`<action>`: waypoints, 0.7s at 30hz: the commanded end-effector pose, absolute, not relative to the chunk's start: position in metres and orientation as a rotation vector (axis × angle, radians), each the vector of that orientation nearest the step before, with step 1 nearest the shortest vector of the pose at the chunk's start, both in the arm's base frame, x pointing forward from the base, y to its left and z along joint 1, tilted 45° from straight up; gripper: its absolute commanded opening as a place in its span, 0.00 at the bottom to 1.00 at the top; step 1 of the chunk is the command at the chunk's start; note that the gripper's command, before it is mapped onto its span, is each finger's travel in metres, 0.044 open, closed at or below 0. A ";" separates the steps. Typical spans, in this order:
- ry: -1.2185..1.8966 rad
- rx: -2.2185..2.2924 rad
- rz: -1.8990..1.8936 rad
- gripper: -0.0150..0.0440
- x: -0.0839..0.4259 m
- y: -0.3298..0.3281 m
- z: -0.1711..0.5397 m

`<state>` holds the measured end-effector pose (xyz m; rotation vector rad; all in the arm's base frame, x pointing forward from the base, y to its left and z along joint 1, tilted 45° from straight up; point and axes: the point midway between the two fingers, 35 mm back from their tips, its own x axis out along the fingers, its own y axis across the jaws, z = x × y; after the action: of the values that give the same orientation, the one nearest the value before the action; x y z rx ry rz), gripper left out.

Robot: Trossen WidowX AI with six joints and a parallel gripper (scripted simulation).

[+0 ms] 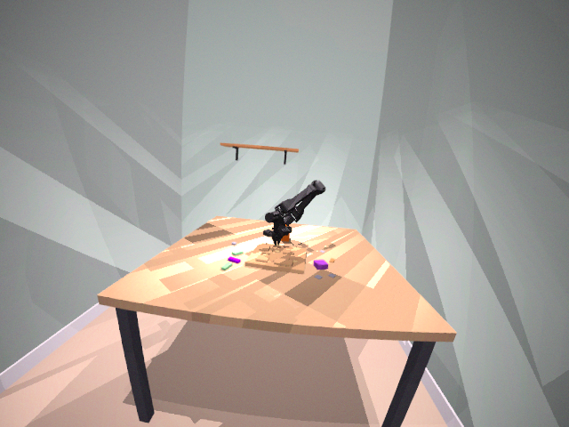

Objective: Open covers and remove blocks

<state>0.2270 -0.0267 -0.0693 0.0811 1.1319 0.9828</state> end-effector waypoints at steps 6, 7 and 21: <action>1.131 0.074 0.982 0.39 0.227 -0.036 -0.060; 1.131 0.074 0.982 0.39 0.226 -0.037 -0.059; 1.132 0.075 0.982 0.39 0.225 -0.052 -0.044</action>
<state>0.2245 -0.0460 -0.0489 0.0850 1.1338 0.9851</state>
